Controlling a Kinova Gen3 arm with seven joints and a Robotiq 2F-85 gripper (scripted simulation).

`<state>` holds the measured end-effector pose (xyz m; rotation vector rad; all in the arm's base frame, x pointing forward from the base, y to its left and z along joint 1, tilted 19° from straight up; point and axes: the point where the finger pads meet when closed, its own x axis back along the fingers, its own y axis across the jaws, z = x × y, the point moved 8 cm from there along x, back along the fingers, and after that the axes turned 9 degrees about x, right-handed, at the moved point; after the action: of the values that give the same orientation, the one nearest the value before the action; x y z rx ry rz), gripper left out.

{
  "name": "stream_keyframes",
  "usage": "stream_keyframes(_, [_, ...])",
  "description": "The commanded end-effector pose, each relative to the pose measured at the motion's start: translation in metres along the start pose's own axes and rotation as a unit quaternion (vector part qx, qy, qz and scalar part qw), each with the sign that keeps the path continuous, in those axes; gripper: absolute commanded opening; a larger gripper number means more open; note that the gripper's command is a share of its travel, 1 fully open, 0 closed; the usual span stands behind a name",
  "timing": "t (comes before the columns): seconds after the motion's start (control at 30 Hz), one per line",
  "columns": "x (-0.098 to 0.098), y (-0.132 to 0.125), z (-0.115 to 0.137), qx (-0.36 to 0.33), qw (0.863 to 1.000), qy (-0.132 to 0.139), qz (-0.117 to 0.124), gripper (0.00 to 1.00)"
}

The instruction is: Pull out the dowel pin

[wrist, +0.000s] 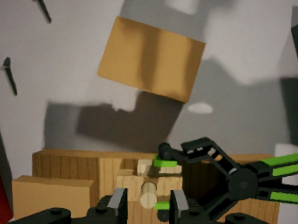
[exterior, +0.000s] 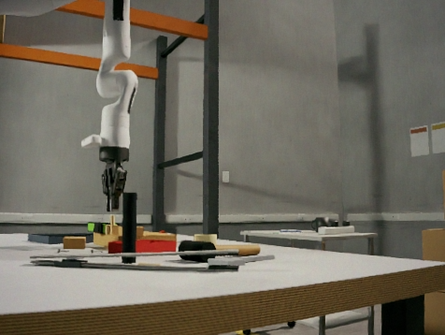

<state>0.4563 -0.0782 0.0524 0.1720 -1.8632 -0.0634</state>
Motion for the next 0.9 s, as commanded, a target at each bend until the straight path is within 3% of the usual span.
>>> stream_keyframes(0.0, [-0.002,0.0,0.0,0.0,1.0,-0.001,0.001,0.34])
stream_keyframes(0.87, [-0.021,0.0,0.0,0.0,1.0,-0.001,0.001,0.34])
